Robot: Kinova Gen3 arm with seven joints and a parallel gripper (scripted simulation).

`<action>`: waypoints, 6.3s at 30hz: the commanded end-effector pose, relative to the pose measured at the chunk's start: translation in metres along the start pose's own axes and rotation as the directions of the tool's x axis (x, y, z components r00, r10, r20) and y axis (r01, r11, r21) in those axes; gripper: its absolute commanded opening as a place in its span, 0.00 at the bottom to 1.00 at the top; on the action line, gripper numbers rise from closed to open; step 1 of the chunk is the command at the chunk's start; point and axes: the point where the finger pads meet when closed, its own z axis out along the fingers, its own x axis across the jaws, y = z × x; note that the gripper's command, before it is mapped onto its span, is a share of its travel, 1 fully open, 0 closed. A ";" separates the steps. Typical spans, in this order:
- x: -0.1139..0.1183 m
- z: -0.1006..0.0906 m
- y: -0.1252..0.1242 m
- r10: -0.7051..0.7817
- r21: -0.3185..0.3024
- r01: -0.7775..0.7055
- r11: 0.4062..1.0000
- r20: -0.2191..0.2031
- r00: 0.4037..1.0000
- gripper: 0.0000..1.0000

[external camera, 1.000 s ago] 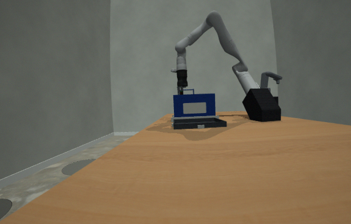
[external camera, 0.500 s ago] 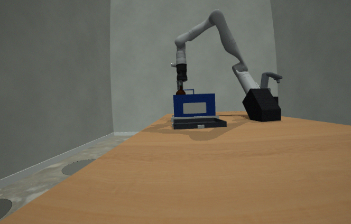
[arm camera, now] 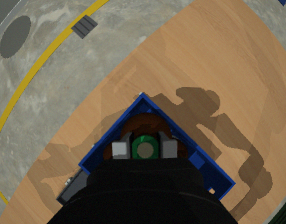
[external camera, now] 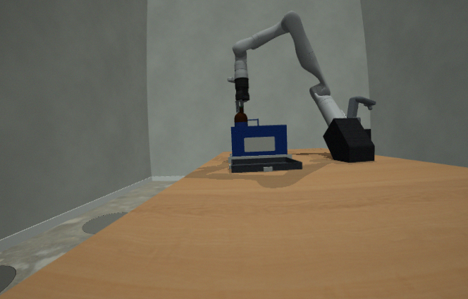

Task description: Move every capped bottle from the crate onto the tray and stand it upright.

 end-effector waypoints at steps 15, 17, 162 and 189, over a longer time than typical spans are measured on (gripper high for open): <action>-0.004 -0.040 0.000 -0.006 0.007 0.006 1.000 0.013 1.000 0.00; -0.005 -0.045 0.000 -0.007 0.007 0.007 1.000 0.014 1.000 0.00; -0.078 -0.046 0.266 -0.006 0.004 0.006 1.000 0.015 1.000 0.00; -0.112 -0.045 0.297 -0.007 0.006 0.007 1.000 0.014 1.000 0.00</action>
